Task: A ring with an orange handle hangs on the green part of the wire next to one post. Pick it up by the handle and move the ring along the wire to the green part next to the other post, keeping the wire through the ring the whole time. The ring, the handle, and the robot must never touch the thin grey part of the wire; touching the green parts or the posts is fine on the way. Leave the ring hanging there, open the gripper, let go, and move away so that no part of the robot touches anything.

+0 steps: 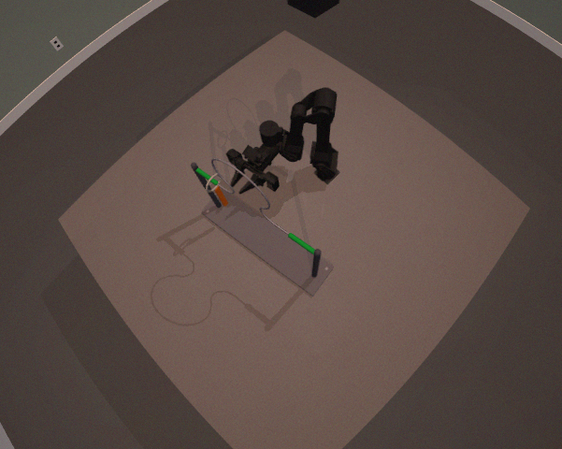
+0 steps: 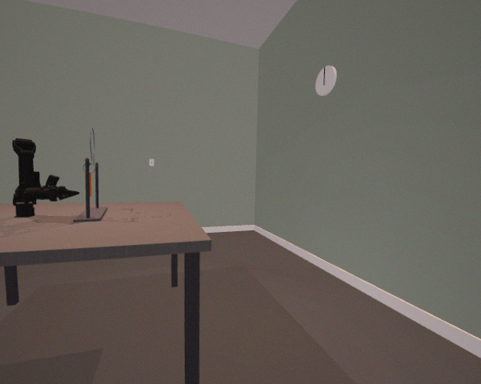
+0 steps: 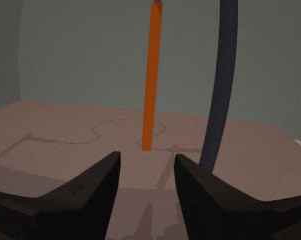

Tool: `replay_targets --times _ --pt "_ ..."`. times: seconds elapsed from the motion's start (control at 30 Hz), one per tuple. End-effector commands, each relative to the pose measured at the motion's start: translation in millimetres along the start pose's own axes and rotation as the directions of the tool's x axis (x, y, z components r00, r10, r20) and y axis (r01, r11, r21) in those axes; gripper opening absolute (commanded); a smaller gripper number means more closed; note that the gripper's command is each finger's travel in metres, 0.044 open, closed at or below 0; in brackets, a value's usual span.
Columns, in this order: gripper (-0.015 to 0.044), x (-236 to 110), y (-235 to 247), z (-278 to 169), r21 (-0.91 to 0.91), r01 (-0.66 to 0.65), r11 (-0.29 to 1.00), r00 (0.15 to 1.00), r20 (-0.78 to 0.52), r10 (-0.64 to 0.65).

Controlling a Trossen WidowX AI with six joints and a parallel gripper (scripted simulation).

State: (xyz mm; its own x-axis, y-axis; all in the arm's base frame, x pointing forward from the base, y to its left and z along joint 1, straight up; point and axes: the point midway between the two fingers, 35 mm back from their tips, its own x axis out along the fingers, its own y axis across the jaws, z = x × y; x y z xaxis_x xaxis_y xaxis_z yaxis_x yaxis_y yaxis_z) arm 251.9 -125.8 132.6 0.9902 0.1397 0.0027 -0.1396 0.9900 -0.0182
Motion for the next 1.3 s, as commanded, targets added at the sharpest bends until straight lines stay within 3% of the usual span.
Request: replay_targets --times 0.0,1.27 --pt "0.0160 5 -2 3 0.005 0.004 1.000 1.000 0.004 -0.004" --pt "0.0160 63 -3 4 0.005 0.004 1.000 1.000 0.009 -0.004"
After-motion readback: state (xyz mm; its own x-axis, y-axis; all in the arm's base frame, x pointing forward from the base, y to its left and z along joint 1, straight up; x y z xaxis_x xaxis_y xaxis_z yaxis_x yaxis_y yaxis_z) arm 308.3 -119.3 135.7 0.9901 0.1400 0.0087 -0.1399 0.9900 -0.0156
